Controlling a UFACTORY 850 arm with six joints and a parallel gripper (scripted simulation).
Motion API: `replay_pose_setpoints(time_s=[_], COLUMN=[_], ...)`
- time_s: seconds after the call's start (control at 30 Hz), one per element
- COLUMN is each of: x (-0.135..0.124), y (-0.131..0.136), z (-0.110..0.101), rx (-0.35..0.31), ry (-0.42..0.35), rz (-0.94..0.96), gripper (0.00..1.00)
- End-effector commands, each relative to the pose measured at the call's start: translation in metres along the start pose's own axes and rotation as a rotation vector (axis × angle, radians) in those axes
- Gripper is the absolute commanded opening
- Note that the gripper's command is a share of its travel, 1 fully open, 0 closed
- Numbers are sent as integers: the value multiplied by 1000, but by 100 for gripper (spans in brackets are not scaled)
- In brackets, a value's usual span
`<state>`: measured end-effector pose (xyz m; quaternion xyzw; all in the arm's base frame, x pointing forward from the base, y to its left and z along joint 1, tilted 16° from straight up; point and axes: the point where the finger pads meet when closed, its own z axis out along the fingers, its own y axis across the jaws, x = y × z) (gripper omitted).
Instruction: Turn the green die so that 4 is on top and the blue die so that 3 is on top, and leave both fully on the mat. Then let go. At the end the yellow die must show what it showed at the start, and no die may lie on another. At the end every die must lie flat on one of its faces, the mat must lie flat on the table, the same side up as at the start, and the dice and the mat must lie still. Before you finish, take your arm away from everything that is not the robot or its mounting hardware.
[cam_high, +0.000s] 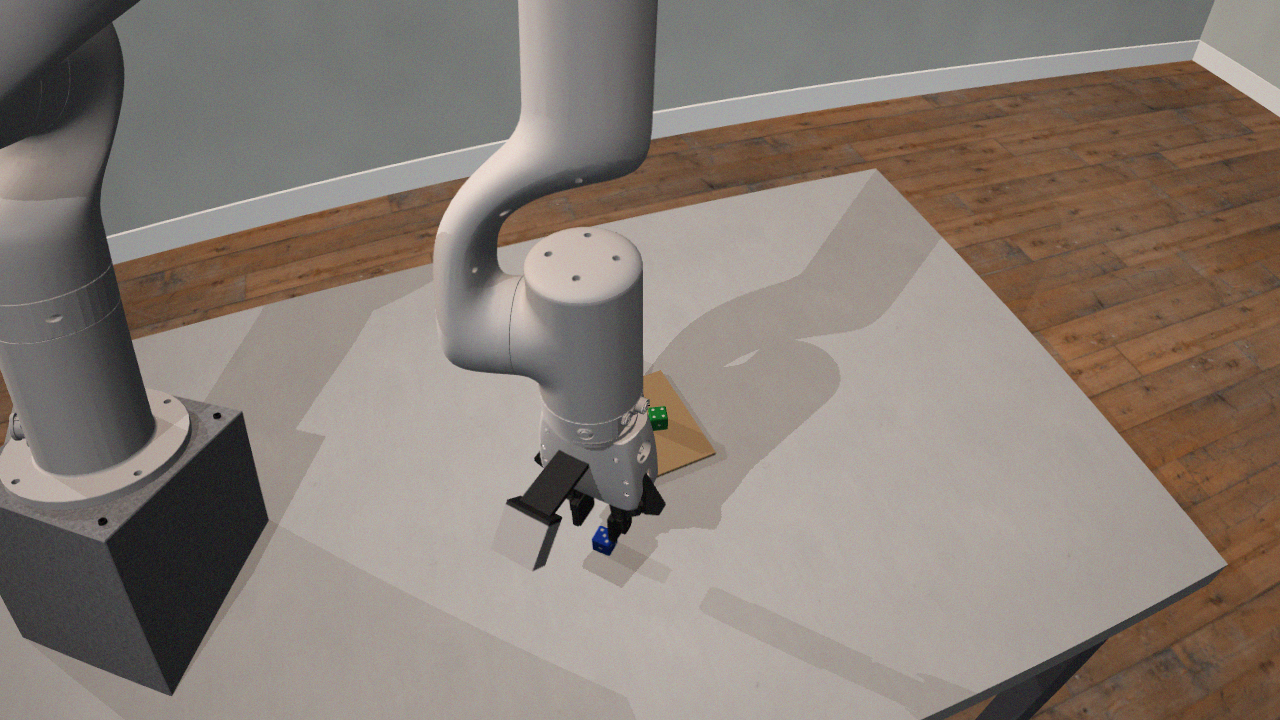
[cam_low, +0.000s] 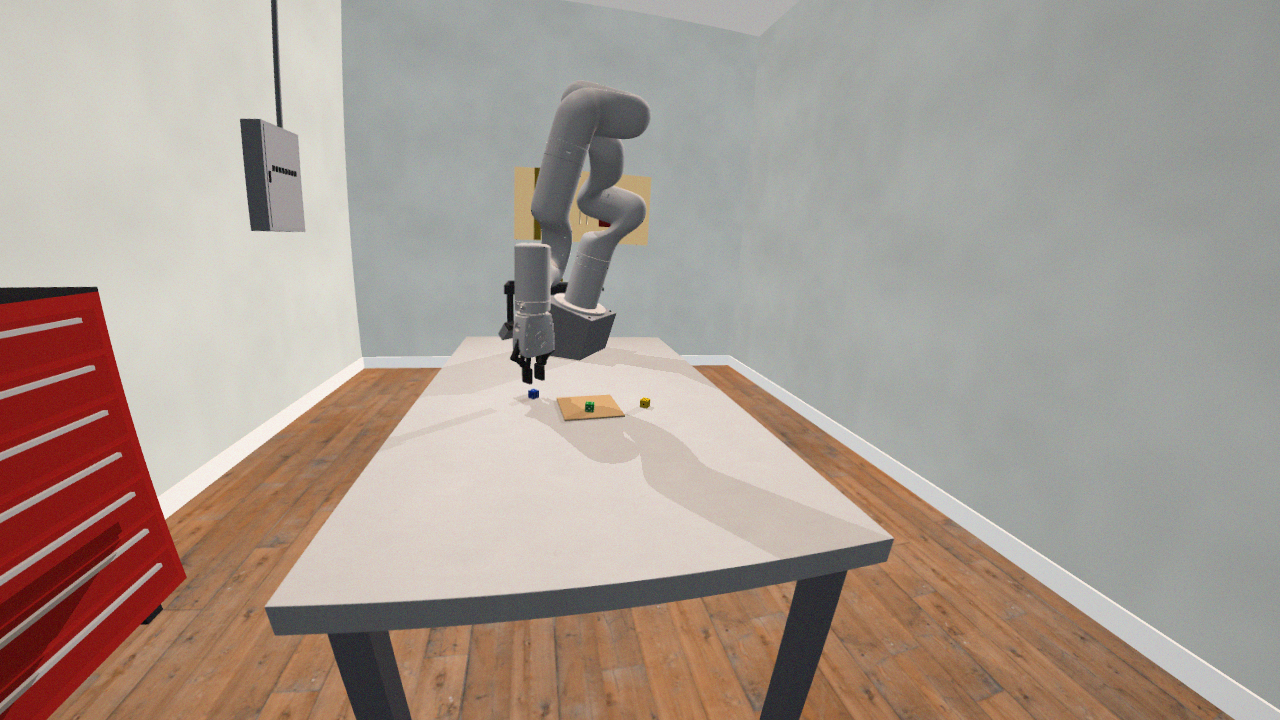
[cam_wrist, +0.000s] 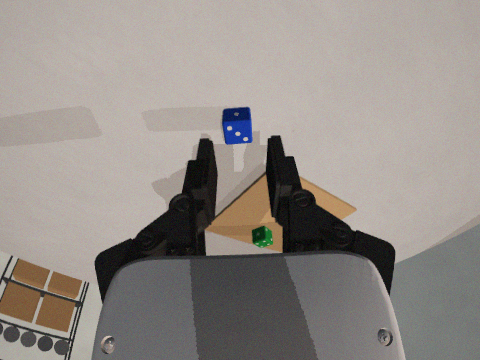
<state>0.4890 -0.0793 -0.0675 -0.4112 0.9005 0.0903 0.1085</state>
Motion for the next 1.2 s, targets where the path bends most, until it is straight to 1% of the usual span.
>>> replay_pose_setpoints(time_s=[0.0, 0.47, 1.17], x=[0, -1, -1], y=[-1, -1, -1], z=[3, 16, 17], rx=[3, 3, 3], ry=[-1, -1, -1], rz=[0, 0, 0], gripper=[36, 36, 36])
